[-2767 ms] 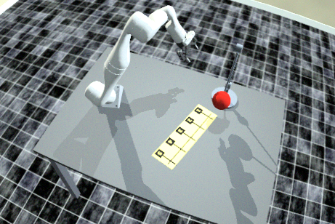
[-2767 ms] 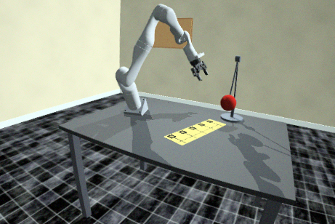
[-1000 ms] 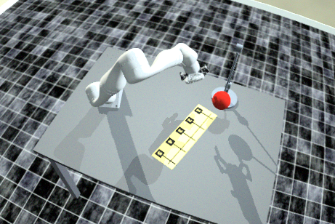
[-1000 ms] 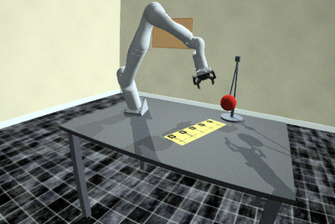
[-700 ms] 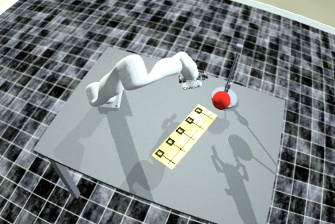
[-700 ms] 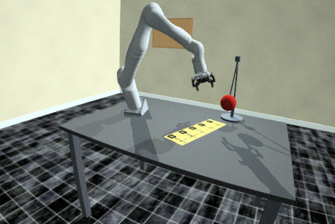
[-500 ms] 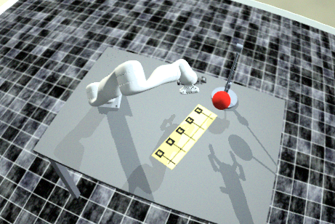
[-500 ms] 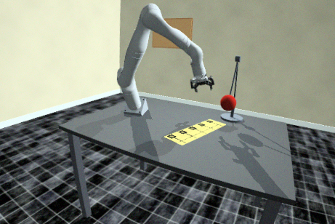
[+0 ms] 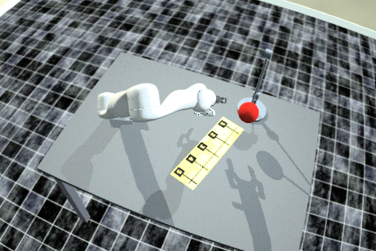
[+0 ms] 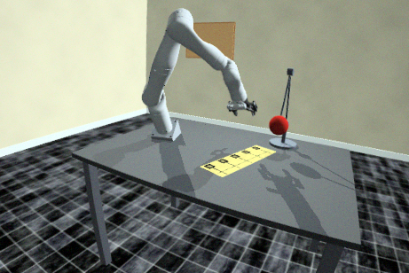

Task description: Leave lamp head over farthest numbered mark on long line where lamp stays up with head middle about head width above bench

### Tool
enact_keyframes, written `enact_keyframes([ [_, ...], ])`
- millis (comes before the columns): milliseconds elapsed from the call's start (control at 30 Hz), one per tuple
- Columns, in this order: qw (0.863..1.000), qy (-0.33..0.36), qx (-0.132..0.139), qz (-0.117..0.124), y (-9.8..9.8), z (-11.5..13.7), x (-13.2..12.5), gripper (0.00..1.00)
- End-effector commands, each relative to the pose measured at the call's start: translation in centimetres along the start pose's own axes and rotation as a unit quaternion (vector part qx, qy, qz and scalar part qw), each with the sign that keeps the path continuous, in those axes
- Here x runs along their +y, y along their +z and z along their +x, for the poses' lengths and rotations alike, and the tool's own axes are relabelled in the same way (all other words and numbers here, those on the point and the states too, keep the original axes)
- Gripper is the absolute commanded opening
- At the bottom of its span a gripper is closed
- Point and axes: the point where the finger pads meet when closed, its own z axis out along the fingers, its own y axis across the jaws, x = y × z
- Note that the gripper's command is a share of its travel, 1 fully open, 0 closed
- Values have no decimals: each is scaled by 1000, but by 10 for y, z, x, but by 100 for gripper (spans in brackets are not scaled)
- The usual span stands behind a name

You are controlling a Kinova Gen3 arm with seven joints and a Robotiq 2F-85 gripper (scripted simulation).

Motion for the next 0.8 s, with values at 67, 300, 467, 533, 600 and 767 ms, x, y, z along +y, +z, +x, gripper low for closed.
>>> enact_keyframes([
  [67, 998, 54, -20, -1, 0, 29, 7, 100],
  [300, 998, 60, -22, 2, -19, 12, -27, 100],
  [467, 998, 66, -25, 4, -39, -4, -60, 100],
  [533, 997, 68, -26, 5, -47, -10, -73, 100],
  [600, 997, 70, -27, 6, -55, -17, -87, 100],
  [767, 997, 77, -28, 8, -67, -22, -106, 100],
])
